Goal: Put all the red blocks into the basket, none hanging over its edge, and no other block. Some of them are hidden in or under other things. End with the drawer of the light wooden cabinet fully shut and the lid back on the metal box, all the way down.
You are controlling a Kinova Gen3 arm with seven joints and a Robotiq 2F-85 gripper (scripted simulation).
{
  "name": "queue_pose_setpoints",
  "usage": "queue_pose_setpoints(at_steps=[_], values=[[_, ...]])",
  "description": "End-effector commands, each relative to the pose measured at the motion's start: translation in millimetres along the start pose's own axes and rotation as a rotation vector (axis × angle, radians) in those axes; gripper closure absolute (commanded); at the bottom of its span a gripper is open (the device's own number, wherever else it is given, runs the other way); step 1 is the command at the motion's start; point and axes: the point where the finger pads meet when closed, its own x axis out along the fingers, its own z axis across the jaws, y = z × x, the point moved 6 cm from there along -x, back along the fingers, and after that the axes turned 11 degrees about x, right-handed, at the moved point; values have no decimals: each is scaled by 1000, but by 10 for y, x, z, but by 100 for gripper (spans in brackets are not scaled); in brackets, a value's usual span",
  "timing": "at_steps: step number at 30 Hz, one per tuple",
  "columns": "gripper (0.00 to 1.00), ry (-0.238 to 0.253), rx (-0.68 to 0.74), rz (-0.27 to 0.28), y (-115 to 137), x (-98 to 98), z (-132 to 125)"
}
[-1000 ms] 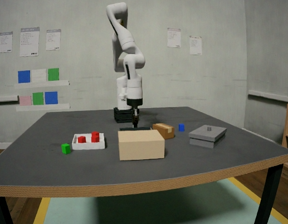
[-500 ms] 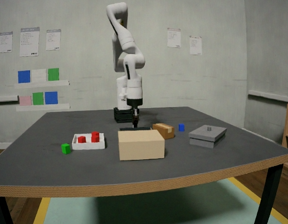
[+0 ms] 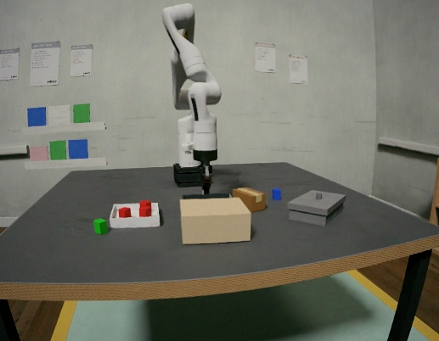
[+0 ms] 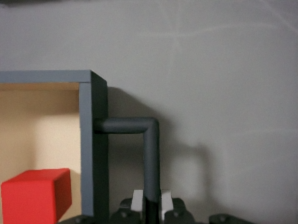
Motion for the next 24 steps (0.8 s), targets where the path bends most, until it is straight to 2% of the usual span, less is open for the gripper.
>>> queue_pose_setpoints(at_steps=[1,9,10,24], values=[[90,2,0,0,-1,-6,-4],[90,2,0,0,-1,-6,-4],[70,2,0,0,-1,-6,-4],[70,2,0,0,-1,-6,-4]])
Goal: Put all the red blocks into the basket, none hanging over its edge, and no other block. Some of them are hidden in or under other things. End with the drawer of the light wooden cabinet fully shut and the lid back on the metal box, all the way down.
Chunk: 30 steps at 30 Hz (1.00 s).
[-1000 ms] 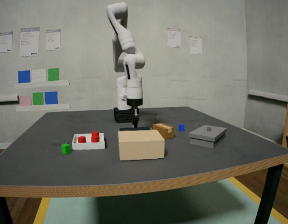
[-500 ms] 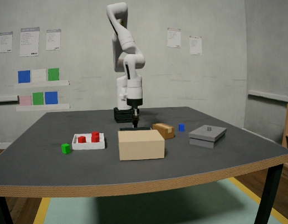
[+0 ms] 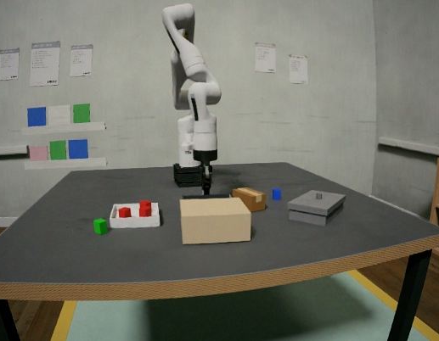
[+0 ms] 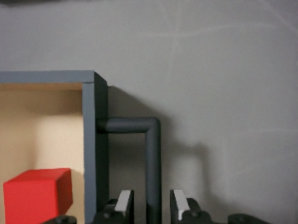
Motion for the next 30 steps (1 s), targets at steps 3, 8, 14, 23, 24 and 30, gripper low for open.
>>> queue_pose_setpoints(at_steps=[3,8,14,23,24,30], values=[[70,2,0,0,-2,-6,-5],[70,2,0,0,-2,-6,-5],[70,2,0,0,-2,-6,-5],[70,2,0,0,-2,-7,-5],[70,2,0,0,-2,-8,-5],[70,2,0,0,-2,-42,-5]])
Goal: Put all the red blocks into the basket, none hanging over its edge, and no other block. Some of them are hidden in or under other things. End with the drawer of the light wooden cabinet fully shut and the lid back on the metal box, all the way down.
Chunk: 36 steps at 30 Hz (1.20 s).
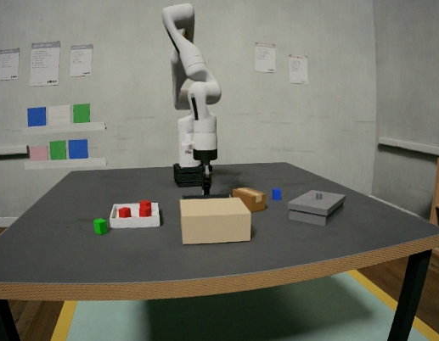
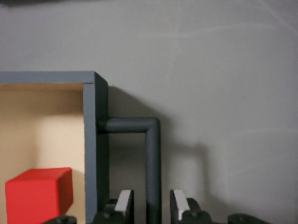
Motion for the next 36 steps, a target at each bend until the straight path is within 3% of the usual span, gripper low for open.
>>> queue_pose_setpoints(at_steps=[1,11,36], values=[[70,2,0,0,-1,-36,-5],[70,2,0,0,-1,-204,-5],[70,2,0,0,-1,-1041,-3]])
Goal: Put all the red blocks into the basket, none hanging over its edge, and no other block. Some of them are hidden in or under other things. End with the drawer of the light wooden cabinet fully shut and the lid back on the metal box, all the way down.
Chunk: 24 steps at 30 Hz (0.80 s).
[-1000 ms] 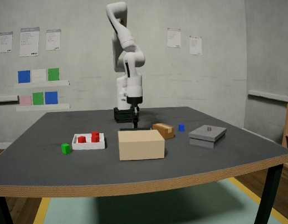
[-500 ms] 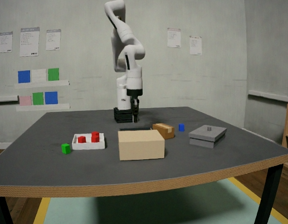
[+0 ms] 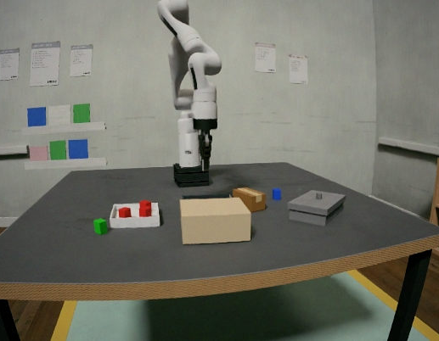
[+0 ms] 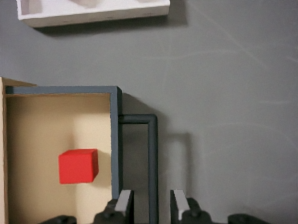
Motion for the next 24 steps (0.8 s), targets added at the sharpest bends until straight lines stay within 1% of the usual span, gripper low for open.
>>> queue_pose_setpoints(at_steps=[1,6,13,24], values=[[70,1,0,0,0,-131,-5],[70,1,0,0,0,-246,-4],[70,1,0,0,0,-311,-4],[70,1,0,0,0,-335,-4]])
